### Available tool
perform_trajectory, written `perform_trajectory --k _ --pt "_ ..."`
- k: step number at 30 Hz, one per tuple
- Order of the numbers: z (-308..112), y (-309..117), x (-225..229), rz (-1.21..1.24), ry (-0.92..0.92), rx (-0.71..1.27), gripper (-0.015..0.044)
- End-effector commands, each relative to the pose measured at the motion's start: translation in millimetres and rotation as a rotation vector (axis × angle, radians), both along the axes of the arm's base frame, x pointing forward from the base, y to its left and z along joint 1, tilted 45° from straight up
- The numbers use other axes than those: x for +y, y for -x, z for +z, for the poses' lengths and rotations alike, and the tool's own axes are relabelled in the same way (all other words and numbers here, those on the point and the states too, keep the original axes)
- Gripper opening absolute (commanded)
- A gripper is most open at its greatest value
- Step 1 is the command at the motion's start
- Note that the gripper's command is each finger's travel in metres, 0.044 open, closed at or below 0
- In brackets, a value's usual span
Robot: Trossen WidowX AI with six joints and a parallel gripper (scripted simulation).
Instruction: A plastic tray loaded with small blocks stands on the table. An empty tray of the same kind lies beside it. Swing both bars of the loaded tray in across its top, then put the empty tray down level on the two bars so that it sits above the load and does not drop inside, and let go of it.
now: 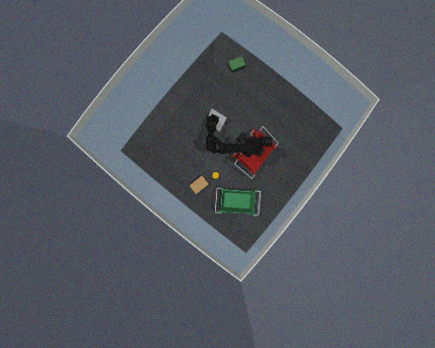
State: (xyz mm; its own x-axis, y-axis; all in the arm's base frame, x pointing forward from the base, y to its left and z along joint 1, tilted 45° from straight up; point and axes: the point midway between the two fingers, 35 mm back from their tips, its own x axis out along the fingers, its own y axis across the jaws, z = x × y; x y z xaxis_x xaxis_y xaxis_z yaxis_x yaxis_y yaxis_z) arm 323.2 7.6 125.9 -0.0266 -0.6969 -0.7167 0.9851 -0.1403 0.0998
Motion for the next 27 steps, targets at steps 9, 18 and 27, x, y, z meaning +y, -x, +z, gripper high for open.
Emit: perform_trajectory --k 9,18,27 --pt "-7.9 5.7 -1.6 -0.033 0.007 -0.002 0.0" --pt "-12.0 8.7 -2.3 -0.034 0.008 -0.002 0.0" --pt "-12.0 8.7 -2.3 -0.034 0.008 -0.002 0.0"
